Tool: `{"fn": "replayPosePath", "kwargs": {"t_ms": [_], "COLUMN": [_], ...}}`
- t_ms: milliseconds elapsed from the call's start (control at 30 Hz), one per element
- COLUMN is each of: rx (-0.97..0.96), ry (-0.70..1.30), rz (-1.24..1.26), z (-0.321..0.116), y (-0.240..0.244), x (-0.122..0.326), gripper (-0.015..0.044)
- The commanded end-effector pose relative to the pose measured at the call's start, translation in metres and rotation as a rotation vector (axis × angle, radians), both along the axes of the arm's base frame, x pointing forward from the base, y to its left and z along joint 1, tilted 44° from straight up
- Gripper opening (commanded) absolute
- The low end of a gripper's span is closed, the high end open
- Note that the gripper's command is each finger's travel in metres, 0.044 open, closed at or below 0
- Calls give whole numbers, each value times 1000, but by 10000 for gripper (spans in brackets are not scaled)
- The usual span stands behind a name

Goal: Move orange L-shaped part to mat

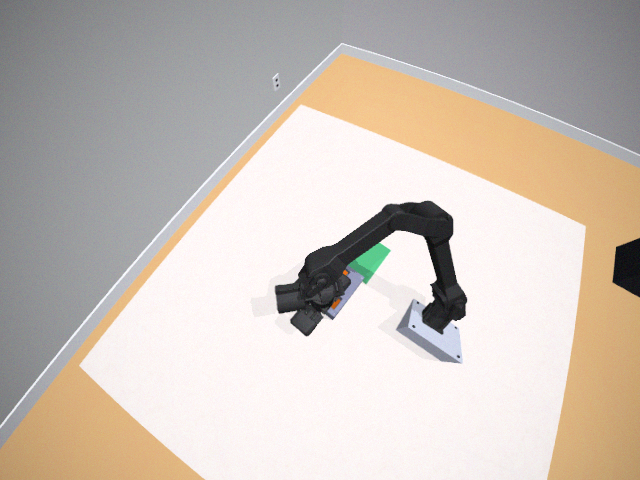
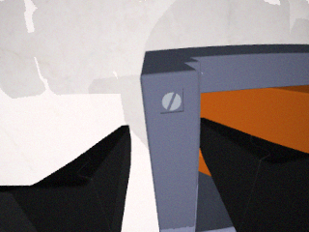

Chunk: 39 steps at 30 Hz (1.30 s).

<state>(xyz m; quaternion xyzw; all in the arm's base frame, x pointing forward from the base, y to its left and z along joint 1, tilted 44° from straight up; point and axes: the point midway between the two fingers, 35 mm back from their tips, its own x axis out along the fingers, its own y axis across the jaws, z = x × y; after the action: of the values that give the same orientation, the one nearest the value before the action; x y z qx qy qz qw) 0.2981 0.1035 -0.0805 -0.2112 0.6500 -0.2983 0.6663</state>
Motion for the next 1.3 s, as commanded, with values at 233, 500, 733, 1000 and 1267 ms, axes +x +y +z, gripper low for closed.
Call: {"fn": "replayPosePath", "kwargs": {"t_ms": [233, 500, 733, 1000, 1267], "rx": [-13, -13, -3, -11, -9], "ry": [12, 12, 3, 11, 13], "rz": [3, 3, 0, 2, 3], "z": [0, 0, -1, 2, 60], "y": [-5, -5, 0, 14, 59], "x": [-2, -2, -1, 0, 3], "gripper": [180, 180, 180, 180, 180]}}
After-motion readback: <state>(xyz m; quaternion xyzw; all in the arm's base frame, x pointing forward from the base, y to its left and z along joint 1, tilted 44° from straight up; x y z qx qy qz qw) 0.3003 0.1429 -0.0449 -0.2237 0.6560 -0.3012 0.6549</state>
